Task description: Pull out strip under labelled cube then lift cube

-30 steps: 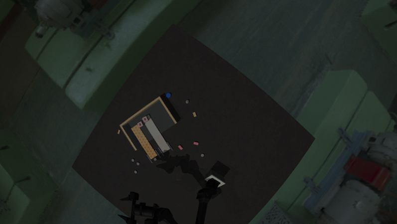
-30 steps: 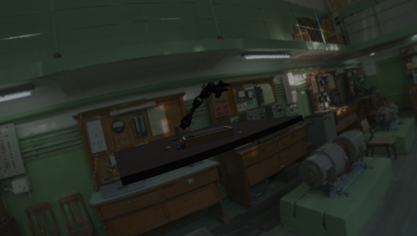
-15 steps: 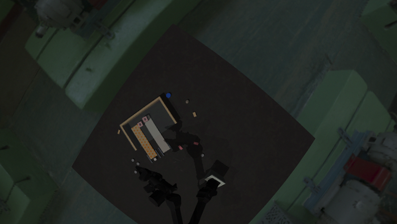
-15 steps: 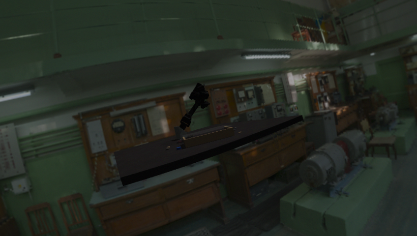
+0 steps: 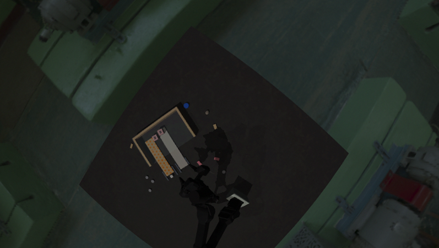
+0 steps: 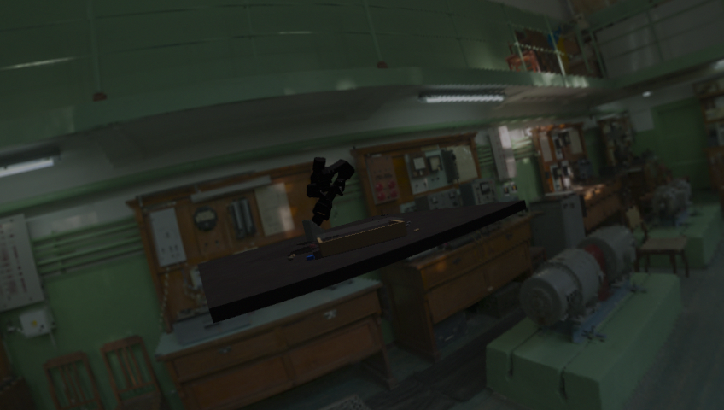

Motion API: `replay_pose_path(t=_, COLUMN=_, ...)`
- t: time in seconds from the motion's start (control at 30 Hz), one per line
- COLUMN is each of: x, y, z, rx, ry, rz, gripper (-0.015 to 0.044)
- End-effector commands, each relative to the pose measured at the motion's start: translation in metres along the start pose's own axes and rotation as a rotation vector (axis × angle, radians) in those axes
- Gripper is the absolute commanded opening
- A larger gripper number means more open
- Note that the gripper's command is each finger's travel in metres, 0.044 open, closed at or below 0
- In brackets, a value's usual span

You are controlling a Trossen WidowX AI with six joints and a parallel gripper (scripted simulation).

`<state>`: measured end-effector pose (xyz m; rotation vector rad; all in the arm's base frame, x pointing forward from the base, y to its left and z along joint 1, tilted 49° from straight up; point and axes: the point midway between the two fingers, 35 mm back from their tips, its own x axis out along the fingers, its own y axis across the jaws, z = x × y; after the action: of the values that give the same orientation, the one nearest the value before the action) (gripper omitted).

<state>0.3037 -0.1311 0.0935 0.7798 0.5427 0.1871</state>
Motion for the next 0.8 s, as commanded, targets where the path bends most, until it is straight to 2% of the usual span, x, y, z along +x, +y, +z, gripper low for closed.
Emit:
replay_pose_path(t=0.0, x=0.000, y=-0.001, z=-0.004, rx=0.053, ry=0.009, rz=0.007, gripper=0.0400)
replay_pose_path(t=0.3, x=0.000, y=-0.001, z=-0.004, rx=0.053, ry=0.009, rz=0.007, gripper=0.0400)
replay_pose_path(t=0.4, x=0.011, y=-0.003, z=-0.003, rx=0.087, ry=0.069, rz=0.003, gripper=0.0321)
replay_pose_path(t=0.77, x=0.089, y=0.010, z=-0.023, rx=0.292, ry=0.582, rz=-0.053, gripper=0.0032)
